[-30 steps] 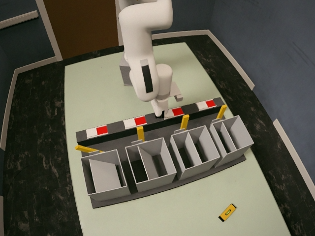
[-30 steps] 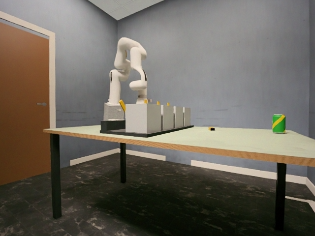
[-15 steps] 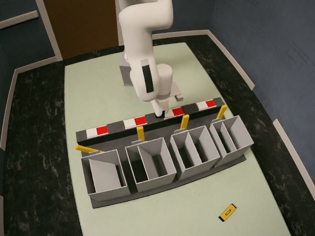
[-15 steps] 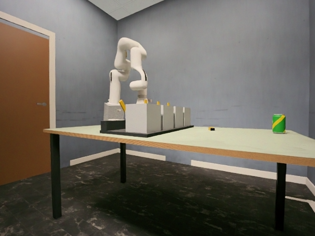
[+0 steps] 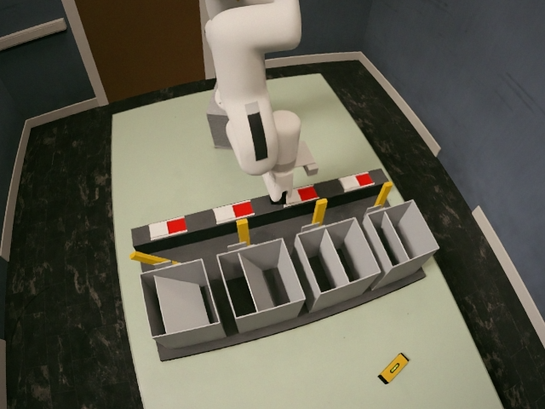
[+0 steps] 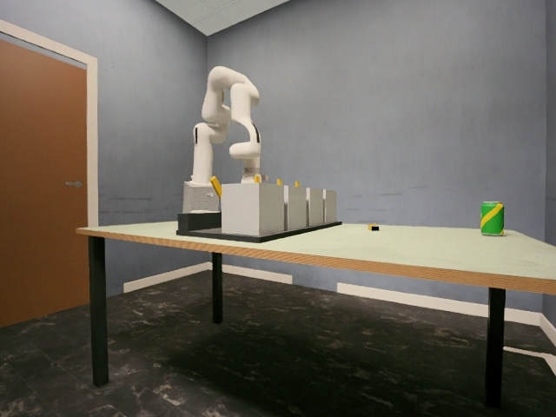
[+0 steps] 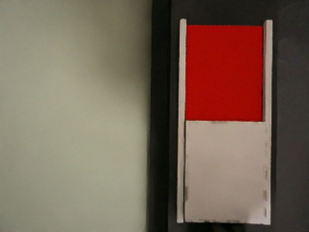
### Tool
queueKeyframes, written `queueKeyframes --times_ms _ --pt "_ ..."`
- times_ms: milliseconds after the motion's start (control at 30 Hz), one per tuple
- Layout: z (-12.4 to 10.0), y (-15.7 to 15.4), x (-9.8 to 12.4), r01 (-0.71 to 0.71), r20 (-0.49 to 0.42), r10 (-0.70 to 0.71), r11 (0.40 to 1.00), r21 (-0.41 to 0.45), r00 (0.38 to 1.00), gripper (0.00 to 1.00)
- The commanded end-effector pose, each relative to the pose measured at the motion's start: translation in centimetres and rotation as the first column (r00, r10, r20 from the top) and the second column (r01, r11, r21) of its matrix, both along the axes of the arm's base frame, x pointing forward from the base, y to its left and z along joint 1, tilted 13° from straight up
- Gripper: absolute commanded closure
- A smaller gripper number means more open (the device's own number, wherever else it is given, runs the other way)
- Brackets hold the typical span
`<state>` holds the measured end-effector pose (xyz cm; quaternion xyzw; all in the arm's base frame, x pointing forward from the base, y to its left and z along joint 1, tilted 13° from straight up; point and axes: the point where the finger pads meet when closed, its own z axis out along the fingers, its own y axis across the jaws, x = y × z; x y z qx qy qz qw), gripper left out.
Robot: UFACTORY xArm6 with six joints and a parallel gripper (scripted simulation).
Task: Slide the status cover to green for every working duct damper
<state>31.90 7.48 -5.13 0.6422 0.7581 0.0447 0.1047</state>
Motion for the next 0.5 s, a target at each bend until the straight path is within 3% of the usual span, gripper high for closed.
queueKeyframes --times_ms 0,467 --pt "0.04 0.17 0.05 0.0 0.002 0.0 1.0 0.001 1.0 1.0" --pt "-0.01 0.69 -0.03 0.0 0.002 0.0 1.0 0.001 1.0 1.0"
